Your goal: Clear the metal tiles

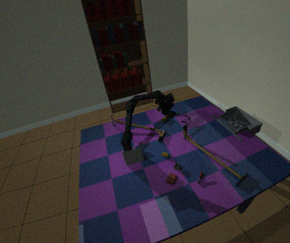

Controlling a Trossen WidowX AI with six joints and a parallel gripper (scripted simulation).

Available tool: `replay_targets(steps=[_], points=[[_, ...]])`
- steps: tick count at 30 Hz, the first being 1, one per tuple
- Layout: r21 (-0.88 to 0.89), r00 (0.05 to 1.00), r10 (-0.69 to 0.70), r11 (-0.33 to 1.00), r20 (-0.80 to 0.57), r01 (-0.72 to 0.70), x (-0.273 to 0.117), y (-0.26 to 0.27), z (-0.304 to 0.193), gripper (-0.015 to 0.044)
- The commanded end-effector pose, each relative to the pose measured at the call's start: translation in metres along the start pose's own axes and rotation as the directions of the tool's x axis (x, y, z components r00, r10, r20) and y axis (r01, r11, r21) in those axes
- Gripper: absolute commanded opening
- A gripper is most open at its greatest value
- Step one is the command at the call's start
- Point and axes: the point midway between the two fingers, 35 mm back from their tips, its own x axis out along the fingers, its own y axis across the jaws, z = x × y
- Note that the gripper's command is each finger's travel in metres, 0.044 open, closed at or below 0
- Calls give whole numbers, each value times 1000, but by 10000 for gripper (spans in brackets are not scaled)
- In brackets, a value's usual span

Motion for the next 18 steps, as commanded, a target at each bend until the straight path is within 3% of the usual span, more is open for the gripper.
replay_targets(steps=[1,18], points=[[-30,999,19,999,-42,-20,11,11,-3,0],[-77,990,59,995,-124,-69,42,33,-11,0]])
